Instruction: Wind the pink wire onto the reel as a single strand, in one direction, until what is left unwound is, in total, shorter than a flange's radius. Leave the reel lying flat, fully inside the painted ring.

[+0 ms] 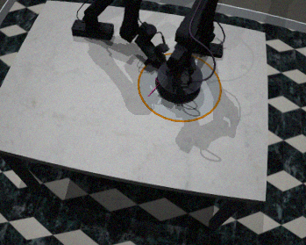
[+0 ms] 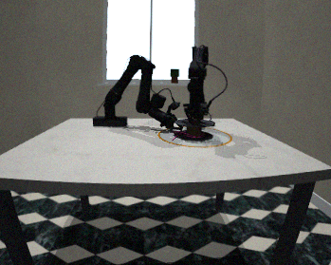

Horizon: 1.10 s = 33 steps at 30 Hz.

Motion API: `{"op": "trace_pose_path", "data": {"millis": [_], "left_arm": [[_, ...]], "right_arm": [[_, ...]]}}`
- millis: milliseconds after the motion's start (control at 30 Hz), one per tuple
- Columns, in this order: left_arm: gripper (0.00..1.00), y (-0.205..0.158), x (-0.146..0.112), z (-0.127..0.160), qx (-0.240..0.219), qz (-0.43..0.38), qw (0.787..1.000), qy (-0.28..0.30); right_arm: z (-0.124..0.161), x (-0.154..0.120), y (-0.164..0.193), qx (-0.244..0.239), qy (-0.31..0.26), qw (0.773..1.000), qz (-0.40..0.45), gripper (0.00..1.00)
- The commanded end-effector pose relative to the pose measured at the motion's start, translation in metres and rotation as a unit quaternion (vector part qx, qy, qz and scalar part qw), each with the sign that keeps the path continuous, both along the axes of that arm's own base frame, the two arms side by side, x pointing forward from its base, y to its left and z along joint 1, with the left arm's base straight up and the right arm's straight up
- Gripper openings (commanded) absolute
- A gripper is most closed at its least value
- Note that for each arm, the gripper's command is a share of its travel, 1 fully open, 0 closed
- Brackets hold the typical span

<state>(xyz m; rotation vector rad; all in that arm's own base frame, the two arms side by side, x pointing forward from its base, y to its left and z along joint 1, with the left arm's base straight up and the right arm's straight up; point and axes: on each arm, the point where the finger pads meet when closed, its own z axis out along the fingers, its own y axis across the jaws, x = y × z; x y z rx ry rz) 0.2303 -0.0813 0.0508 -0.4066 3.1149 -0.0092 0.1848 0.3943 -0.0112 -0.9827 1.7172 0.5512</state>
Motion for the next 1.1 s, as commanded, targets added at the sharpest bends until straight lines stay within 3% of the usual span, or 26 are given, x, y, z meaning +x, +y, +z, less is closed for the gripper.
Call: {"op": "trace_pose_path", "data": {"millis": [0, 1067], "left_arm": [[0.52, 0.000, -0.002, -0.001, 0.003, -0.008, 1.000, 0.000], [0.52, 0.000, -0.002, -0.001, 0.003, -0.008, 1.000, 0.000]], "right_arm": [[-0.001, 0.007, 0.010, 0.000, -0.003, 1.000, 0.002, 0.00], [0.020, 0.022, 0.022, 0.000, -0.003, 1.000, 0.002, 0.00]]}}
